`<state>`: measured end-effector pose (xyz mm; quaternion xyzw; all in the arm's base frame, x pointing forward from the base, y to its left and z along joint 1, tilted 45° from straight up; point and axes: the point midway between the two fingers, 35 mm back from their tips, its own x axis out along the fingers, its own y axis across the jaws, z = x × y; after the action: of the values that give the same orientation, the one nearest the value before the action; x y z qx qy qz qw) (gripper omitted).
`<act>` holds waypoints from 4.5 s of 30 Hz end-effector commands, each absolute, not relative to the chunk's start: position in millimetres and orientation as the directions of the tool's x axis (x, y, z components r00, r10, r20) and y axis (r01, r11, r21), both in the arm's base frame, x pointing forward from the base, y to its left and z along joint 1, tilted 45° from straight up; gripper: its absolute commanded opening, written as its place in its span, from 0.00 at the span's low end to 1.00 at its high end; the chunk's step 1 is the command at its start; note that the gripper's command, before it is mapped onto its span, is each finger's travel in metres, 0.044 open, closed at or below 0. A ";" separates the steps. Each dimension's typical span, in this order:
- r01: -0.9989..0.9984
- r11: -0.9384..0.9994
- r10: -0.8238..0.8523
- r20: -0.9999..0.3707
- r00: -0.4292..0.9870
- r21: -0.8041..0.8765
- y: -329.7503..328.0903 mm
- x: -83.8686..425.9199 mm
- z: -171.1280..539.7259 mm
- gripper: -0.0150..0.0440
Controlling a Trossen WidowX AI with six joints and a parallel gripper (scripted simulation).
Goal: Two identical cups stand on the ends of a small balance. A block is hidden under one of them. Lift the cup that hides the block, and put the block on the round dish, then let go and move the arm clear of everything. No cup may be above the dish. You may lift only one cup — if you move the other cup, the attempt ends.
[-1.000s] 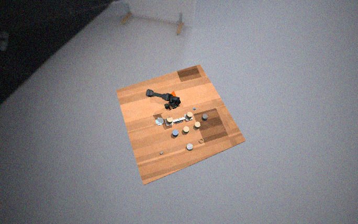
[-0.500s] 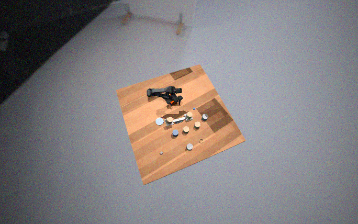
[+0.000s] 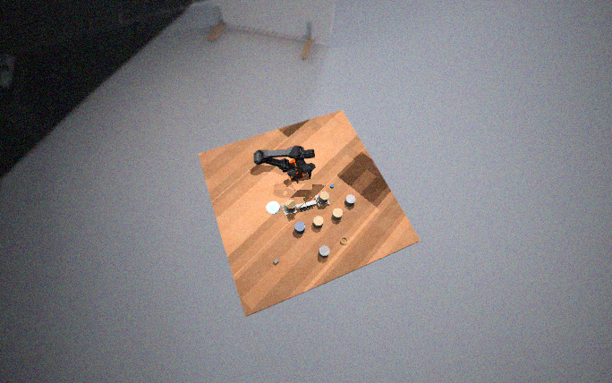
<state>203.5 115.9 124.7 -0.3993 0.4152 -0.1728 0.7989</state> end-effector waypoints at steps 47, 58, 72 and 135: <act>-0.994 0.103 -0.690 -0.722 -0.047 -0.033 119.4 317.7 -29.9 1.00; -0.994 0.103 -0.690 -0.722 -0.047 -0.034 108.2 317.1 -41.5 1.00; -0.994 0.103 -0.690 -0.722 -0.046 -0.034 92.9 317.3 -58.2 1.00; -0.994 0.102 -0.689 -0.723 -0.046 -0.034 88.1 320.5 -65.8 0.25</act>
<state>317.8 83.4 -67.9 -0.6221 0.6796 0.2527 0.2953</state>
